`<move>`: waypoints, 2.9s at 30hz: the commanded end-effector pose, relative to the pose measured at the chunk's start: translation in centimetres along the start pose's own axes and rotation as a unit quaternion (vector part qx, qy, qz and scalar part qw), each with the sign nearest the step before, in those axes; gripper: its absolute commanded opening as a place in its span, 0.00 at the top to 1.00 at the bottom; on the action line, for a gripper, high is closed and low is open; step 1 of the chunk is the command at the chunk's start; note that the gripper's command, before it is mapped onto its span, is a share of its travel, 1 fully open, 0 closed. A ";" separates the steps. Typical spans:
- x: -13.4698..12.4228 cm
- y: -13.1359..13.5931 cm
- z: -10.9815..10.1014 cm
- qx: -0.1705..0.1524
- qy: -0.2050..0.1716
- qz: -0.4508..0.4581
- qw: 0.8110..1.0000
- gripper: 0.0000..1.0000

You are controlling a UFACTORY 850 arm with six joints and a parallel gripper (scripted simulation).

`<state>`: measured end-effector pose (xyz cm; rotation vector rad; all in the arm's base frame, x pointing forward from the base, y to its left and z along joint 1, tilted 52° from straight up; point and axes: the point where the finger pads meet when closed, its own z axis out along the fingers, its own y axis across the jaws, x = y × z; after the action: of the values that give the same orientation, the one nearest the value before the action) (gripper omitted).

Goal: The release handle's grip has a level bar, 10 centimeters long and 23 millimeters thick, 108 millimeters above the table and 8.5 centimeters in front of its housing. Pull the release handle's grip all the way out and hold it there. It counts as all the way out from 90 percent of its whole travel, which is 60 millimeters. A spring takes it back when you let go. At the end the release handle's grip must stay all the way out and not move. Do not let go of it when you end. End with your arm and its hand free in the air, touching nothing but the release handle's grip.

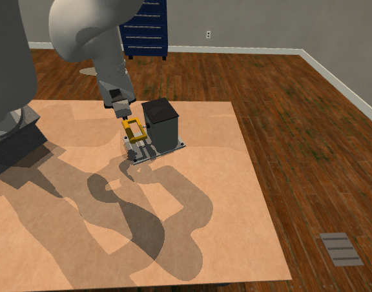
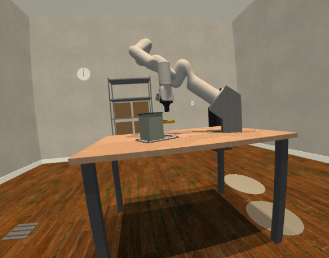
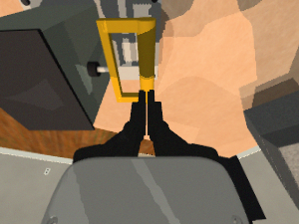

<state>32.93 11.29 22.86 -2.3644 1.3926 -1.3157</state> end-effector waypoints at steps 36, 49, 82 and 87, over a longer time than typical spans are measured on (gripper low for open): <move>0.0 0.0 0.0 0.000 0.000 0.000 1.000 0.49; 0.0 0.0 0.1 0.000 0.000 0.000 1.000 0.49; 0.0 0.0 3.4 0.000 0.000 0.000 1.000 0.49; 0.0 0.0 3.7 0.000 0.000 0.000 1.000 0.49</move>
<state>35.38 10.18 20.77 -2.3663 1.3939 -1.3160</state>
